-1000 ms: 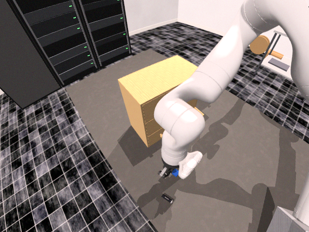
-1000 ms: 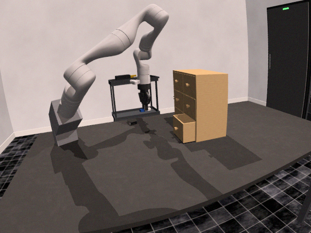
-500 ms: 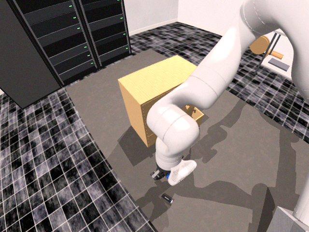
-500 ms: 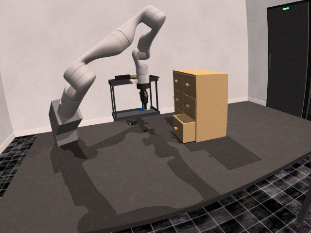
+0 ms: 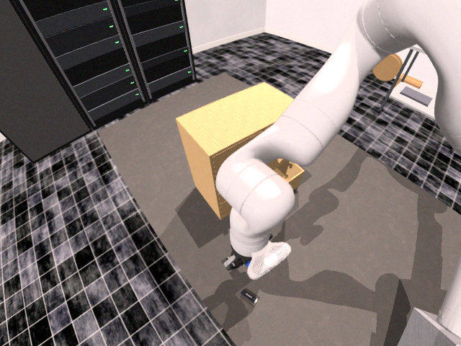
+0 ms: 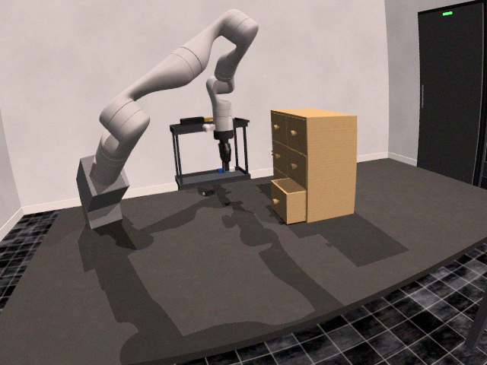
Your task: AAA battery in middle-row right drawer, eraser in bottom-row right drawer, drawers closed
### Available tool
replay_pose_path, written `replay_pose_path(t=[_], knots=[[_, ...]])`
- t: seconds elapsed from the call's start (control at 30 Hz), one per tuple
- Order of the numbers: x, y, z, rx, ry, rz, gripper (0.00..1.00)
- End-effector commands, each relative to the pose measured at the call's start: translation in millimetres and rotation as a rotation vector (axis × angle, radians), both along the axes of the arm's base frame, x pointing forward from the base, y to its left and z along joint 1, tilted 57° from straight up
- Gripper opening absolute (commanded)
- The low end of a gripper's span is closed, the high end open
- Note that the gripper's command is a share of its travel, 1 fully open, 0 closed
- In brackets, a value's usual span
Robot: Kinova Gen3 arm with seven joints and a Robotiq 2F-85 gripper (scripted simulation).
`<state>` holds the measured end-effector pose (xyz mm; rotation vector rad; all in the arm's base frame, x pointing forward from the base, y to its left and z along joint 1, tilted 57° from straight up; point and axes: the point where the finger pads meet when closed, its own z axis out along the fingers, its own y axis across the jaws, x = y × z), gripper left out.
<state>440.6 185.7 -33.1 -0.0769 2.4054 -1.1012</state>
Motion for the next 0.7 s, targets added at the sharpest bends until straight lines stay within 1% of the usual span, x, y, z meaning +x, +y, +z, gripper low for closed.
replay_pose_path(t=[0.0,0.2,0.27,0.5,0.6,0.67], knots=[[-1.3,3.4,-1.5,0.007,-0.006,-0.002,0.19],[-2.0,6.0,0.3,0.008,-0.005,-0.002,0.19],[-4.2,8.1,7.6,0.0,-0.011,-0.008,0.19],[-17.2,27.1,22.3,0.0,-0.01,-0.008,0.19],[-19.0,33.3,22.1,0.012,-0.007,-0.003,0.19],[-19.4,33.3,21.8,0.011,-0.007,-0.003,0.19]])
